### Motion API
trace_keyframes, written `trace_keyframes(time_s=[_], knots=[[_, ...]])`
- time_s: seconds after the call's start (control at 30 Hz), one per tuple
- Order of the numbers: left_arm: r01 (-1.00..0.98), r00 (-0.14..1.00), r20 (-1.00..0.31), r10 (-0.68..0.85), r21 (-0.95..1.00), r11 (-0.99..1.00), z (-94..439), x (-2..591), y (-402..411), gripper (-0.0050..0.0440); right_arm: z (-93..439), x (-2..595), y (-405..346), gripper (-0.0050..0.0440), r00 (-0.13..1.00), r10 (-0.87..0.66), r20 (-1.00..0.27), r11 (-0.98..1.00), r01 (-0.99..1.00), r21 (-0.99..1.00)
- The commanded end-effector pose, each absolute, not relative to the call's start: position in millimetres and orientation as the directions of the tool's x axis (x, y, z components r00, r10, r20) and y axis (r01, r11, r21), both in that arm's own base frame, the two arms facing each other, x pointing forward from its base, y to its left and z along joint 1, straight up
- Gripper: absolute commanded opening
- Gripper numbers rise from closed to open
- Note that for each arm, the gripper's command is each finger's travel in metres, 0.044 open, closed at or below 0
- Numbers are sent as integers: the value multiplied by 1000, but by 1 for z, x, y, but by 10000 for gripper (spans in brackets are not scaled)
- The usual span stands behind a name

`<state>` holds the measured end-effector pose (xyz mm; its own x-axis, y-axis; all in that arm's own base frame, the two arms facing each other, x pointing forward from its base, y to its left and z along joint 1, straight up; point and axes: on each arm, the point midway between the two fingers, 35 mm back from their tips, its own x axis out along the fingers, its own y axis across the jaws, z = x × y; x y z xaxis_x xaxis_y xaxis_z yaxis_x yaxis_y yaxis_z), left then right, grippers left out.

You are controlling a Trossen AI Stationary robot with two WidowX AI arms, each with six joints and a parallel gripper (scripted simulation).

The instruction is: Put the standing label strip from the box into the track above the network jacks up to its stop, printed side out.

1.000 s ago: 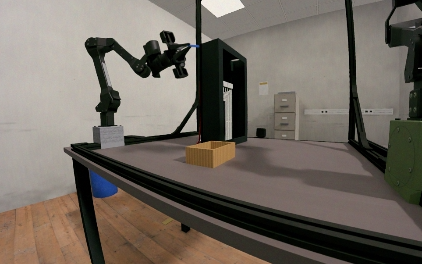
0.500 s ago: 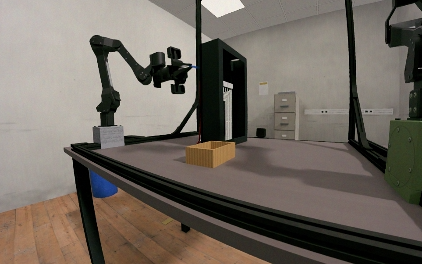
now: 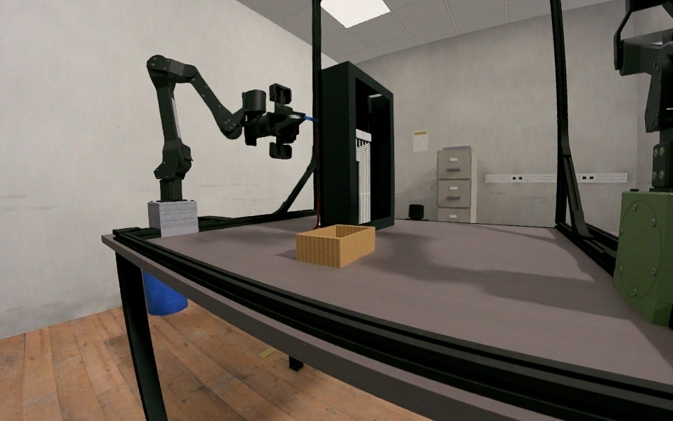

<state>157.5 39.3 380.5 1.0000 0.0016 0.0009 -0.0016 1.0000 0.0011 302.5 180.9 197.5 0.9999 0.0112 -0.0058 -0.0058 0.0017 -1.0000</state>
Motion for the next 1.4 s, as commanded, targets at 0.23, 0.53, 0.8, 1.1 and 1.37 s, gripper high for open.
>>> trace_keyframes(time_s=[0.23, 0.53, 0.8, 1.1, 1.37], knots=[[0, 1000, 1, 0, 6, 1000, 384, 157, 39, 440, 211, 303, 183, -50, 999, 17, -52, 34, -53, -998], [0, 1000, 1, 0, 6, 1000, 384, 157, 39, 440, 210, 303, 182, -50, 998, 14, -64, 27, -65, -998], [0, 1000, 1, 0, 6, 1000, 384, 157, 39, 440, 210, 303, 182, -50, 998, 14, -63, 28, -64, -998], [0, 1000, 1, 0, 6, 1000, 384, 157, 39, 440, 204, 302, 181, -50, 997, 12, -74, 15, -74, -997], [0, 1000, 1, 0, 6, 1000, 384, 157, 39, 440, 204, 302, 181, -50, 997, 12, -74, 15, -74, -997]])
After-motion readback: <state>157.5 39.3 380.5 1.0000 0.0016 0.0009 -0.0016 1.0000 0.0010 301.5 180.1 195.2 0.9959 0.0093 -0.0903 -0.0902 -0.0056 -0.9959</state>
